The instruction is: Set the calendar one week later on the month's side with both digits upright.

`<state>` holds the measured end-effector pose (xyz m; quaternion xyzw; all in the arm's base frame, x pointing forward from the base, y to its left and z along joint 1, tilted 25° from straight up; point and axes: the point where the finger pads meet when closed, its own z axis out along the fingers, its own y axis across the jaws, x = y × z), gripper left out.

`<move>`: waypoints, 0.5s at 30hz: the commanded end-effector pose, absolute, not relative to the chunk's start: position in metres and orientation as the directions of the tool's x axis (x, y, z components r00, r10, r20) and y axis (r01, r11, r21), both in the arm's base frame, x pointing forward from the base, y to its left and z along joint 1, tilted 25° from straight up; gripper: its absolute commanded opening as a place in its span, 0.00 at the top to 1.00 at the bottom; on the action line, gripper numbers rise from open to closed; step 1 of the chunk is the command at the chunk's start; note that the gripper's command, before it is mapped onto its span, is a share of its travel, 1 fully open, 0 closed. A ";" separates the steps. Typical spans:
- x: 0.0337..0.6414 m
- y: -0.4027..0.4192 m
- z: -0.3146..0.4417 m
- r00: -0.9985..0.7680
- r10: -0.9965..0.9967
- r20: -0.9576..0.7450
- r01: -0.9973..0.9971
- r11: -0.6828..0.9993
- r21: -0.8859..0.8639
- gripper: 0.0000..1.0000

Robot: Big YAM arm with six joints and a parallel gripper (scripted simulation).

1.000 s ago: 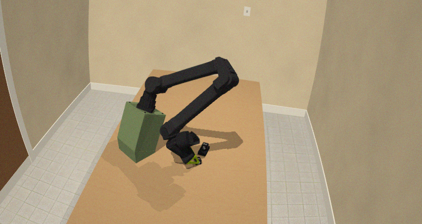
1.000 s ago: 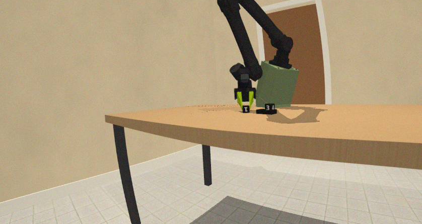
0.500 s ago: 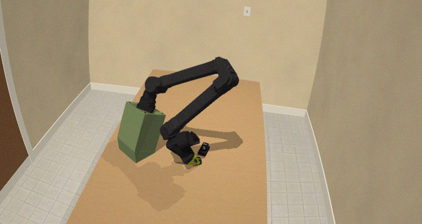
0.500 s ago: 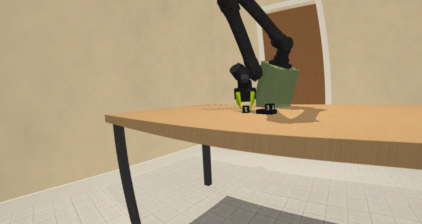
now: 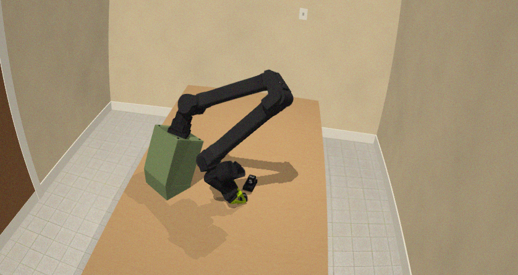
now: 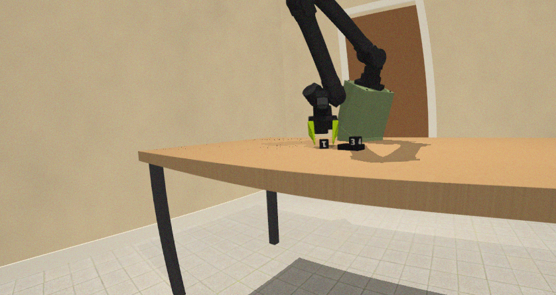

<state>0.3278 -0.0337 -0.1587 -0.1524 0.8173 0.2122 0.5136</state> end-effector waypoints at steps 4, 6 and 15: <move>0.326 -0.027 -0.159 -0.429 -0.030 -0.903 -0.475 0.858 0.197 0.37; 0.326 -0.027 -0.158 -0.429 -0.031 -0.903 -0.476 0.857 0.196 0.37; 0.320 -0.037 -0.144 -0.429 -0.027 -0.903 -0.459 0.867 0.193 0.37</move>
